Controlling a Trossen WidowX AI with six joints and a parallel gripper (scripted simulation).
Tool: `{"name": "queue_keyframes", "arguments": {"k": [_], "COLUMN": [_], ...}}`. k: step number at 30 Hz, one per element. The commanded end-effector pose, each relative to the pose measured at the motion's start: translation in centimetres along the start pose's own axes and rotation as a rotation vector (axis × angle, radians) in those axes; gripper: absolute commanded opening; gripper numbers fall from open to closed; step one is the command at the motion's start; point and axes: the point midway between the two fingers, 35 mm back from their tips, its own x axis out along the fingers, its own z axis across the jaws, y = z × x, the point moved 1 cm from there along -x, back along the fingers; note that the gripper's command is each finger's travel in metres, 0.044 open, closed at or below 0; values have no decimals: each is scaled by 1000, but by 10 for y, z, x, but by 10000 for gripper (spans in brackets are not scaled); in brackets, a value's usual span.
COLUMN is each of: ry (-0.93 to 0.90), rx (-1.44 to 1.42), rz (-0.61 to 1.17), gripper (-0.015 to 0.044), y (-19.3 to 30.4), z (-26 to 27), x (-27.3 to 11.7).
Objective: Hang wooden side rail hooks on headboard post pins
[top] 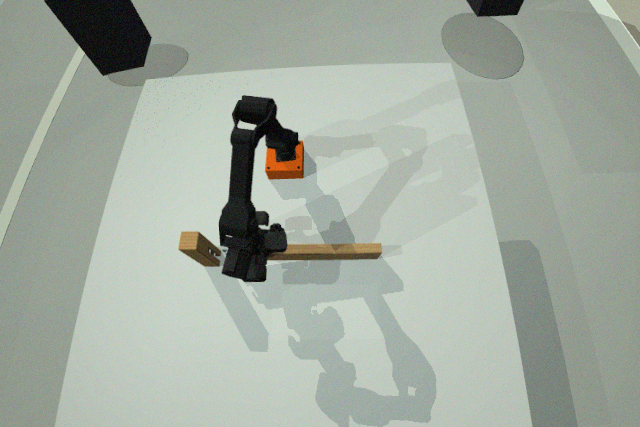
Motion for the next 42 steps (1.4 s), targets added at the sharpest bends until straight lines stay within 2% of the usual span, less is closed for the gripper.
{"name": "queue_keyframes", "arguments": {"k": [1, 42], "ry": [5, 5], "rx": [-3, -3], "rz": [2, 3], "gripper": [0, 0], "y": [1, 6], "z": [-1, -1], "x": [-2, -2]}}
